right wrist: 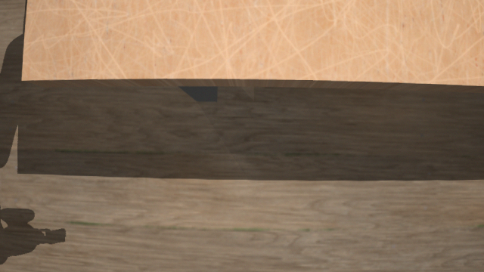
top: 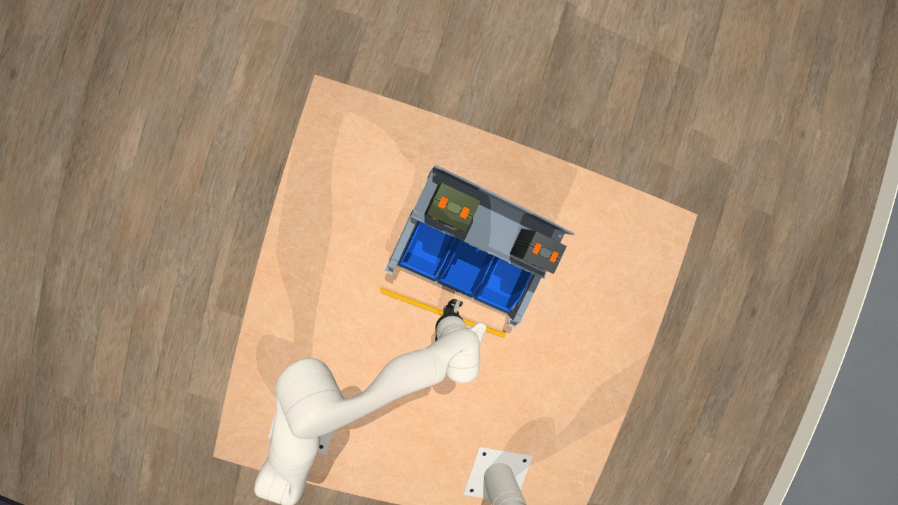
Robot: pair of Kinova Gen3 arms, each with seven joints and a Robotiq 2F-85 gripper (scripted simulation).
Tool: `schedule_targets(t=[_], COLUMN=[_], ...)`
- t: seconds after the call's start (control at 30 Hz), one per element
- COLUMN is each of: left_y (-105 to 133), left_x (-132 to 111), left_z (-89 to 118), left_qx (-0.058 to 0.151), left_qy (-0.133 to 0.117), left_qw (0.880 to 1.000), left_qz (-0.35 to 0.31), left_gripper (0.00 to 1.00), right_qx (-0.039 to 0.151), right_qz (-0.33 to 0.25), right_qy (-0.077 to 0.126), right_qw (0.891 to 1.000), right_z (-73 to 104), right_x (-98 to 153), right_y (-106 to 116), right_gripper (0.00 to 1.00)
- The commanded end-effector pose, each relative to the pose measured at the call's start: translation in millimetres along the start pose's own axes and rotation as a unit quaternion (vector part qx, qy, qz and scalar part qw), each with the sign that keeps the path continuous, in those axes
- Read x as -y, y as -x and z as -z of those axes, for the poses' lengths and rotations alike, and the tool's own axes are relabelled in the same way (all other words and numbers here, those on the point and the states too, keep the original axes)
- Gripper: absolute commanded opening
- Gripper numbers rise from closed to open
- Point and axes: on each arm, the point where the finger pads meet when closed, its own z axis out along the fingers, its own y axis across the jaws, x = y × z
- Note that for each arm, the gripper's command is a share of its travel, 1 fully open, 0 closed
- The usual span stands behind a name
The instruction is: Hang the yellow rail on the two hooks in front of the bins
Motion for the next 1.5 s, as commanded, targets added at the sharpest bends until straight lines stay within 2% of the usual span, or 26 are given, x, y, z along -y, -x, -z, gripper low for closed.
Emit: schedule_targets(t=[0.0,1.47], left_y=[-0.3,-0.3], left_x=[0.5,0.5], left_z=[0.9,-2.9], left_qx=[0.0,0.0], left_qy=[-0.001,-0.001], left_qw=[1.0,1.0], left_qz=[0.0,0.0], left_gripper=[0.436,0.436], right_qx=[0.001,0.001], right_qz=[0.0,0.0], right_qy=[0.0,0.0], right_qw=[1.0,1.0], right_z=[0.6,0.6], right_x=[0.0,0.0], right_y=[0.3,0.3], right_gripper=[1.0,1.0])
